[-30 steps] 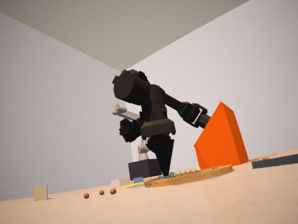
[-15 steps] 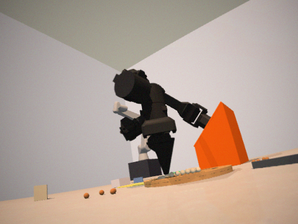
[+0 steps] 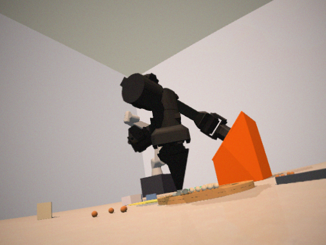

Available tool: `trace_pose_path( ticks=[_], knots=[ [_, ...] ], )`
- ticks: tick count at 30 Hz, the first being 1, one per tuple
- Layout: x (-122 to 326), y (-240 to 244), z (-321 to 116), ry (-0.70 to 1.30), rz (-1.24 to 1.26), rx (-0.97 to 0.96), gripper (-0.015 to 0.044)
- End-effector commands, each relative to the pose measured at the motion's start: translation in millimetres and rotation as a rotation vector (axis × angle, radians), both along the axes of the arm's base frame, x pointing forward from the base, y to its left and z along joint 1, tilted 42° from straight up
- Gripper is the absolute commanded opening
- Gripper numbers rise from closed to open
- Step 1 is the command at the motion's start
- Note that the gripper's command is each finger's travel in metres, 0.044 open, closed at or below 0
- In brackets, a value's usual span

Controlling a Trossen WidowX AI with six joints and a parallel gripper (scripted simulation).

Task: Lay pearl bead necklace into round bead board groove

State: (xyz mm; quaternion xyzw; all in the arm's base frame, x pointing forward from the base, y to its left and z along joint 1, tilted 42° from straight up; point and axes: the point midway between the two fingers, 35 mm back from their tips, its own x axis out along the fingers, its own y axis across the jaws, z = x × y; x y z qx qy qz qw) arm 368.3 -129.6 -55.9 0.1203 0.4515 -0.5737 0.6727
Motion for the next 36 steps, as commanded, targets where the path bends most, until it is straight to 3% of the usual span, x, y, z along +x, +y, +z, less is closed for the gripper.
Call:
trace_pose_path(
  ticks=[1,6,23,36],
  knots=[
    [0.8,-3.0,-4.8,0.000,-0.002,0.000,0.0000],
    [0.5,-4.5,-6.5,0.000,-0.002,0.000,0.0000],
    [0.1,-3.0,-3.2,0.000,-0.004,0.000,0.0440],
    [0.4,0.0,0.1,0.000,-0.002,0.000,0.0440]
  ],
)
